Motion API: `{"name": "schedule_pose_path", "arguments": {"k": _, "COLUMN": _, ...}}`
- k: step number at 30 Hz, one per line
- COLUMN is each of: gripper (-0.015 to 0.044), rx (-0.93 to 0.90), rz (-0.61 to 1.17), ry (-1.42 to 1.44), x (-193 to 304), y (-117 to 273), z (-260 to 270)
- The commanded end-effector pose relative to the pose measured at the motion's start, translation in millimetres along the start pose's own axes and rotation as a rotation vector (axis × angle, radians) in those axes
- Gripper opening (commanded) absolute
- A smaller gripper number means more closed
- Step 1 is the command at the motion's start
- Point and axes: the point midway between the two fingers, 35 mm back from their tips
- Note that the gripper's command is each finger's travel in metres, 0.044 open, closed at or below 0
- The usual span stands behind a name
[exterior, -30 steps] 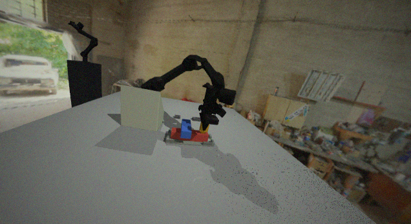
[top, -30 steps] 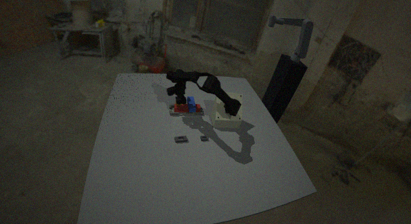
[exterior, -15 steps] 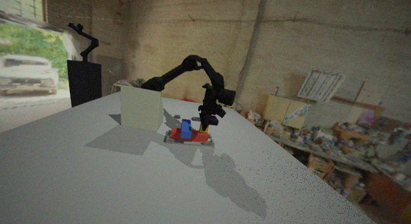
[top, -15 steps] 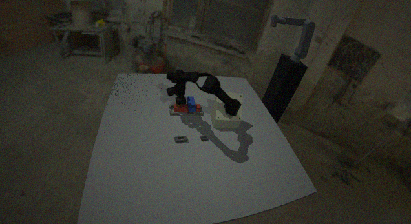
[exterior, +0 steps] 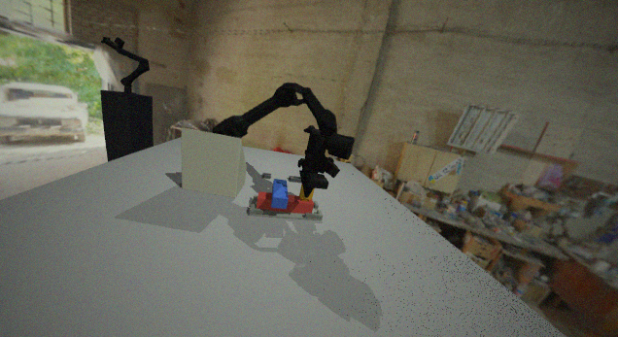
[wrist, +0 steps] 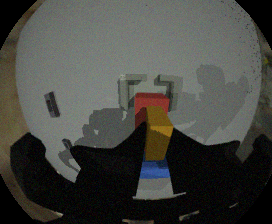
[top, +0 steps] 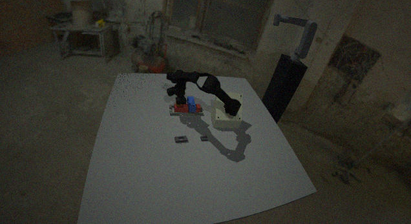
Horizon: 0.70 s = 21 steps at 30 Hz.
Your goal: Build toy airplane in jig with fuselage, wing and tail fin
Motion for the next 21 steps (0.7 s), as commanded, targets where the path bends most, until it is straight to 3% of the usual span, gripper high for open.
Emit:
{"name": "schedule_pose_path", "arguments": {"k": 1, "gripper": 0.0058, "rx": 0.000, "rz": 0.000, "ry": 0.000, "x": 0.0, "y": 0.0, "z": 0.0}}
{"name": "schedule_pose_path", "arguments": {"k": 6, "gripper": 0.0005, "rx": 0.000, "rz": 0.000, "ry": 0.000, "x": 0.0, "y": 0.0, "z": 0.0}}
{"name": "schedule_pose_path", "arguments": {"k": 10, "gripper": 0.0000, "rx": 0.000, "rz": 0.000, "ry": 0.000, "x": 0.0, "y": 0.0, "z": 0.0}}
{"name": "schedule_pose_path", "arguments": {"k": 20, "gripper": 0.0260, "rx": 0.000, "rz": 0.000, "ry": 0.000, "x": 0.0, "y": 0.0, "z": 0.0}}
{"name": "schedule_pose_path", "arguments": {"k": 21, "gripper": 0.0260, "rx": 0.000, "rz": 0.000, "ry": 0.000, "x": 0.0, "y": 0.0, "z": 0.0}}
Point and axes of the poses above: the point midway between the two fingers, 35 mm back from their tips, its own y axis back along the fingers, its own z axis across the jaws, x = y × z, and after that the axes turned 8 degrees about -y, right-handed
